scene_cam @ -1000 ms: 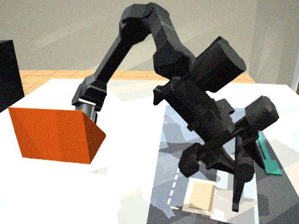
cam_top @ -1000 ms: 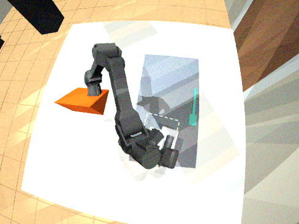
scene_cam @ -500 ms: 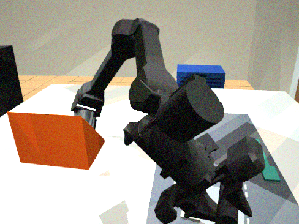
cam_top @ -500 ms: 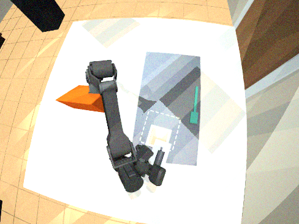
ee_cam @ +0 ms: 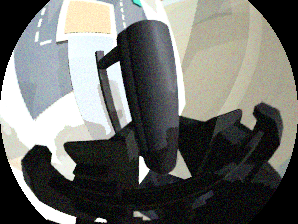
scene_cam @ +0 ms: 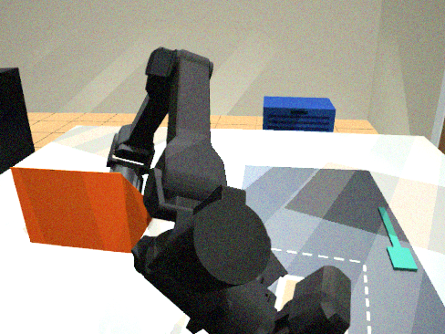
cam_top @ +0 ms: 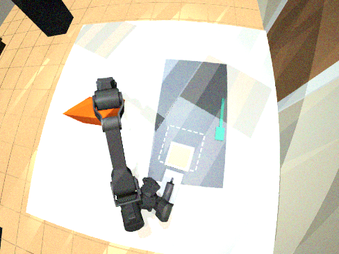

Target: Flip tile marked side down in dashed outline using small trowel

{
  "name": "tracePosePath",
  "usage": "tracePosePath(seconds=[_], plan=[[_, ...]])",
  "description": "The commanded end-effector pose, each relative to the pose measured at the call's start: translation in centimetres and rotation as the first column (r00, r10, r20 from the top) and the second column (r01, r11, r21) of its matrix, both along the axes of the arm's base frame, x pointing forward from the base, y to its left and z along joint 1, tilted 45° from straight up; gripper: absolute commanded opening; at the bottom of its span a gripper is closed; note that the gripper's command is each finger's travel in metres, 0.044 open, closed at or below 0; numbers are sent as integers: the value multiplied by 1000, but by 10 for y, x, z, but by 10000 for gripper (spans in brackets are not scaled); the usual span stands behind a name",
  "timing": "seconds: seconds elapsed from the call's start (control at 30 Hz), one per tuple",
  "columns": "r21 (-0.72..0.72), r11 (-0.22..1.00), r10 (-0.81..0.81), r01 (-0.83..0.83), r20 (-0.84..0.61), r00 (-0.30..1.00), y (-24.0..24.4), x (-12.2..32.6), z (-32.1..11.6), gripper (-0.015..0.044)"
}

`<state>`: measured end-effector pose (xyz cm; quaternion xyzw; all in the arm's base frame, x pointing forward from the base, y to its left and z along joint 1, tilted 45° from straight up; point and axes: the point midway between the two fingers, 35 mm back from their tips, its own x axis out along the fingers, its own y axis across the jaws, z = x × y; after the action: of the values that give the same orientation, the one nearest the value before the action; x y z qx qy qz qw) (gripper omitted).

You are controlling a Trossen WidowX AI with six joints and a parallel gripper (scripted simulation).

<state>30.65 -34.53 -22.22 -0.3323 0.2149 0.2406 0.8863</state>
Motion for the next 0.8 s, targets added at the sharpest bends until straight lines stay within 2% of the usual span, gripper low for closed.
tracePosePath(seconds=[0.0,0.77], plan=[[-19,1000,7,-6,24,1000,-6,3,3,0],[-18,1000,7,-6,24,1000,15,7,-21,0]])
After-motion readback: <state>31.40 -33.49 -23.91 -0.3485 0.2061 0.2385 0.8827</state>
